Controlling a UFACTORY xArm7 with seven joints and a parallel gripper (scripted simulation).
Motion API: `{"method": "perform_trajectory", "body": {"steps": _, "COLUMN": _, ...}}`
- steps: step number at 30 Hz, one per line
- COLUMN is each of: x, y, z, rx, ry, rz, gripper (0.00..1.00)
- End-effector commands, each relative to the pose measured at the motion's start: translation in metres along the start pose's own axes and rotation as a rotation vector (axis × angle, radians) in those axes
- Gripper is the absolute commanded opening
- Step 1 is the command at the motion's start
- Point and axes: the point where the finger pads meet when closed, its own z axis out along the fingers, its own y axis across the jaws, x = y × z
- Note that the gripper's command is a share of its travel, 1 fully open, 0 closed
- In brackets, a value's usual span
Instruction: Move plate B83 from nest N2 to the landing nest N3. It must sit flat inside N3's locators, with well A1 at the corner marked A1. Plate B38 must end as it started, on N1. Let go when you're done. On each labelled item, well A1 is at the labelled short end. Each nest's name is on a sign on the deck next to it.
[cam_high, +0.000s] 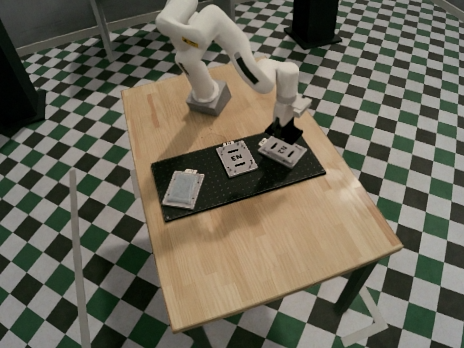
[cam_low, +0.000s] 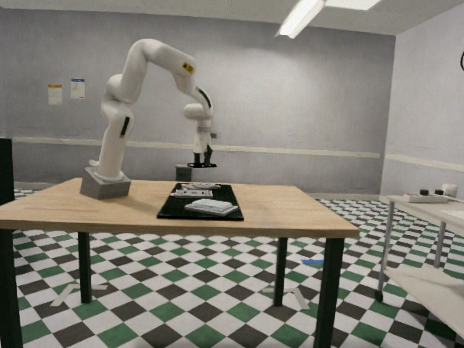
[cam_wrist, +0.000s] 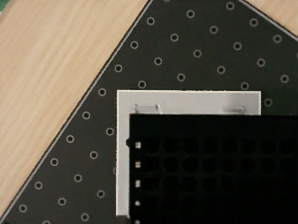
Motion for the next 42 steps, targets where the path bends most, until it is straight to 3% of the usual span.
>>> {"method": "perform_trajectory", "body": {"steps": 1, "x": 0.001, "y": 0.0, "z": -0.006, "rx": 0.001, "ry": 0.004, "rz": 0.0, "gripper": 0.0}}
{"method": "perform_trajectory", "body": {"steps": 11, "x": 0.001, "y": 0.0, "z": -0.006, "rx": 0.001, "ry": 0.004, "rz": 0.0, "gripper": 0.0}}
{"method": "perform_trajectory", "body": {"steps": 30, "x": -0.055, "y": 0.063, "z": -0.006, "rx": 0.001, "ry": 0.004, "rz": 0.562, "gripper": 0.0}}
{"method": "perform_trajectory", "body": {"steps": 42, "x": -0.089, "y": 0.1, "z": -0.006, "rx": 0.0, "ry": 0.003, "rz": 0.562, "gripper": 0.0}}
